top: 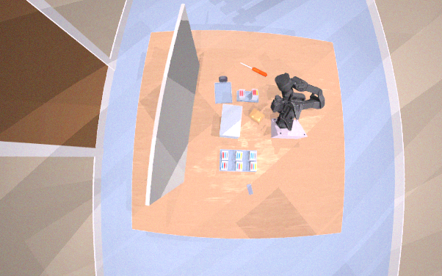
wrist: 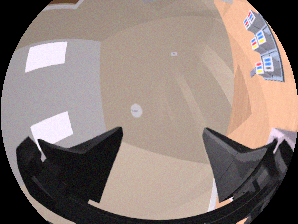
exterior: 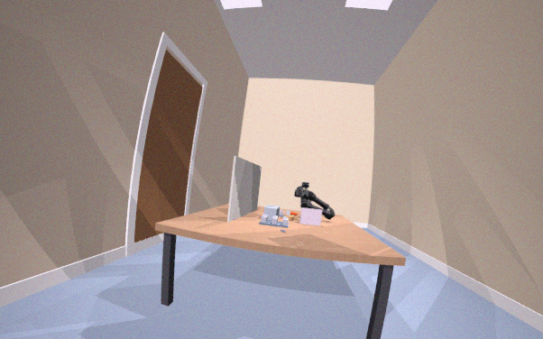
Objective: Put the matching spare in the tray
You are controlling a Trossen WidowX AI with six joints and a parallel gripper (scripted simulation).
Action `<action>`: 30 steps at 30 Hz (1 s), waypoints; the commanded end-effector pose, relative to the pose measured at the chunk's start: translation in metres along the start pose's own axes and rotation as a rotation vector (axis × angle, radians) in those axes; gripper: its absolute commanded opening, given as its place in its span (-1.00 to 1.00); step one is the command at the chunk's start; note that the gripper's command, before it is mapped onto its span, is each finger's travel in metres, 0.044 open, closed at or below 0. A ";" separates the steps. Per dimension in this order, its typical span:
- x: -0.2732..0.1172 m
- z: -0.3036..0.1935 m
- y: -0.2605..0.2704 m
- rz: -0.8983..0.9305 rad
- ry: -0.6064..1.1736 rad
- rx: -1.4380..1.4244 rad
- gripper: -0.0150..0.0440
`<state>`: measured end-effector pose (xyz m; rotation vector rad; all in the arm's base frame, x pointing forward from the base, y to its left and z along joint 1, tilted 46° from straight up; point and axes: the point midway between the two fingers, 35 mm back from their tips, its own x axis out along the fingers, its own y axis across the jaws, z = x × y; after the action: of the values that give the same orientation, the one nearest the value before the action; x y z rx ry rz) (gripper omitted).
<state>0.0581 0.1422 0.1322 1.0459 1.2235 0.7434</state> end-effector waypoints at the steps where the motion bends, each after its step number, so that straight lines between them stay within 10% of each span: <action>1: 0.000 0.000 0.000 0.000 0.000 0.000 0.95; 16: -0.003 0.025 0.024 -0.139 -0.032 -0.162 1.00; 30: -0.021 0.122 0.032 -0.702 -0.185 0.022 1.00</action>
<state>0.1549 0.1153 0.1733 0.6728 1.2868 0.2086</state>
